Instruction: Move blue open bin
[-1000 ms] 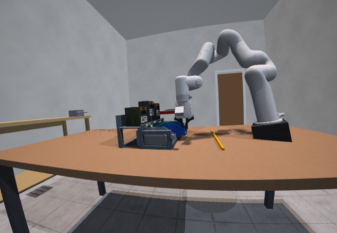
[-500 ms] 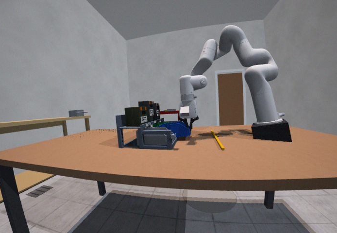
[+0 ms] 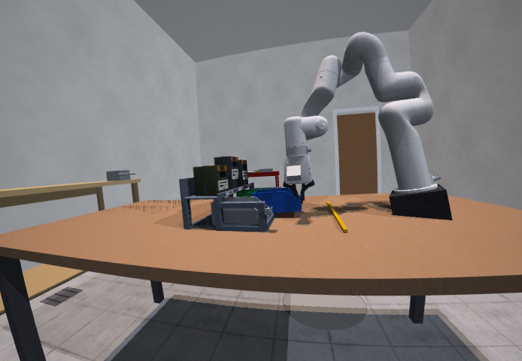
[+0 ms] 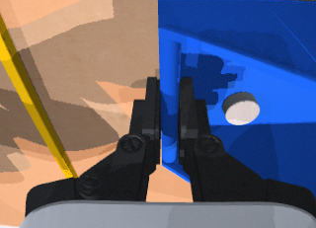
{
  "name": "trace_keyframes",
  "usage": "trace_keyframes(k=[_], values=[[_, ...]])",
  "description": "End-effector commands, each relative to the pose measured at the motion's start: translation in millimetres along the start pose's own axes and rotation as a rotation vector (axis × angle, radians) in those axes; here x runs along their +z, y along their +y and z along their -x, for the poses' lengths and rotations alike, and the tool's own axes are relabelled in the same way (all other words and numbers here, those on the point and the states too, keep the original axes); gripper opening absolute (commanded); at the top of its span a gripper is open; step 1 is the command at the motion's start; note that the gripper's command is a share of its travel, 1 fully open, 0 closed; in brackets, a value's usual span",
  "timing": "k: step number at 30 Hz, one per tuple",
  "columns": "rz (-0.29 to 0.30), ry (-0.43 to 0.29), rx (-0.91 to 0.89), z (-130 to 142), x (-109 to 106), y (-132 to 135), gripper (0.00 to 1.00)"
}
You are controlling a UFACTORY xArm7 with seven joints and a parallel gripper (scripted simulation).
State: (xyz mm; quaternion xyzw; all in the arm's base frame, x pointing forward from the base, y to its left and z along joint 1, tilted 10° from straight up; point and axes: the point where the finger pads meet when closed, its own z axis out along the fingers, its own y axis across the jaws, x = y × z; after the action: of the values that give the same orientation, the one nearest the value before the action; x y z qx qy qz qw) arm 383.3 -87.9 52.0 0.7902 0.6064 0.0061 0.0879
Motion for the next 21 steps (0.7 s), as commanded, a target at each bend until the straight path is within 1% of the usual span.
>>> trace_keyframes(k=[1,9,10,14,21], values=[[0.017,0.014,-0.001,-0.1,-5.1,-10.5,0.00],[0.017,0.014,-0.001,-0.1,-5.1,-10.5,0.00],[-0.008,-0.006,0.000,-0.4,-1.7,-17.4,0.00],[0.016,0.014,-0.001,-0.1,-5.1,-53.2,0.00],[0.016,0.014,-0.001,-0.1,-5.1,-53.2,0.00]])
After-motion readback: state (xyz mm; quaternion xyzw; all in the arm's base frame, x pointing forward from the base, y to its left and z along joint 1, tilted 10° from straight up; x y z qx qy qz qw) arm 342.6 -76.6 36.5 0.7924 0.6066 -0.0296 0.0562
